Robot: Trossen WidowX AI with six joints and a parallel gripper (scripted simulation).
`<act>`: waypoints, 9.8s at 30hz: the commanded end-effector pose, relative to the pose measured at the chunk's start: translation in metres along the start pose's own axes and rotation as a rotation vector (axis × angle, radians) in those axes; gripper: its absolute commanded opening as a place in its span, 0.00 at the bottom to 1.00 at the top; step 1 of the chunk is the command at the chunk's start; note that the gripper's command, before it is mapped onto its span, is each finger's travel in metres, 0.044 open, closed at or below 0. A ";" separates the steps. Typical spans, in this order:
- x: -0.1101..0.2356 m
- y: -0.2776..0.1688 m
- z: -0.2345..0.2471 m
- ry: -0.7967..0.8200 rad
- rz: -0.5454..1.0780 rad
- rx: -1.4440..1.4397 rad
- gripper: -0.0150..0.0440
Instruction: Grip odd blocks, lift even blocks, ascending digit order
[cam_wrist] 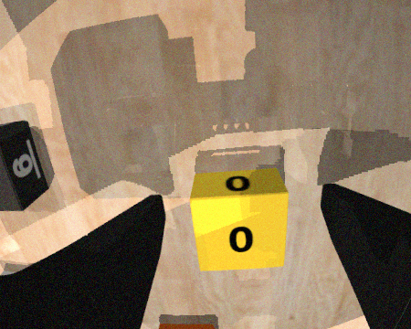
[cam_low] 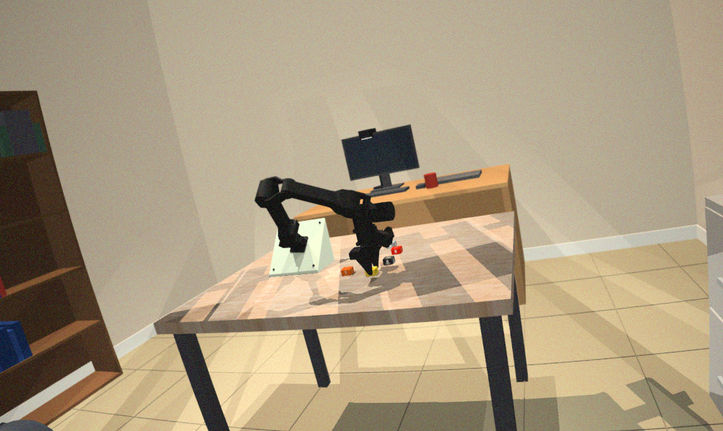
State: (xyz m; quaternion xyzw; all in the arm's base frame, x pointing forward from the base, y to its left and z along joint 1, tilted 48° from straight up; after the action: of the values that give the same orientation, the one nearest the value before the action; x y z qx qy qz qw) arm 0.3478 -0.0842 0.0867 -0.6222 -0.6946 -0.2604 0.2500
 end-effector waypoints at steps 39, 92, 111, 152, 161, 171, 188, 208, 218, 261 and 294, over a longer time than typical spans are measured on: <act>0.015 0.000 0.000 -0.002 0.000 0.005 0.46; 0.036 0.000 0.000 -0.001 0.000 0.005 0.93; 0.116 0.000 0.001 0.002 0.001 0.006 0.46; 0.012 -0.103 0.018 0.000 0.003 0.009 0.93; -0.001 -0.104 0.017 -0.002 0.003 0.009 0.93; -0.001 -0.104 0.017 -0.002 0.003 0.009 0.53; -0.001 -0.104 0.017 -0.002 0.003 0.009 0.46; -0.001 -0.104 0.017 -0.002 0.003 0.009 0.90; 0.035 -0.103 0.017 0.000 0.004 0.009 0.93; 0.094 -0.109 0.231 0.013 0.003 0.008 0.59; 0.001 -0.111 0.229 0.007 0.002 0.007 0.93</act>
State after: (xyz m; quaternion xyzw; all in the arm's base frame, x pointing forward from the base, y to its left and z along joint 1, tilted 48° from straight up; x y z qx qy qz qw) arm 0.2320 0.0643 -0.0861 -0.6214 -0.6923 -0.2640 0.2549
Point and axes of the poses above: the point midway between the two fingers, 35 mm back from their tips, its own x axis back along the fingers, its own z axis across the jaws, y = z × x, the point moved 1 cm from there along x, back along the fingers, and after that the axes turned 5 degrees about -x, right-handed, at the moved point
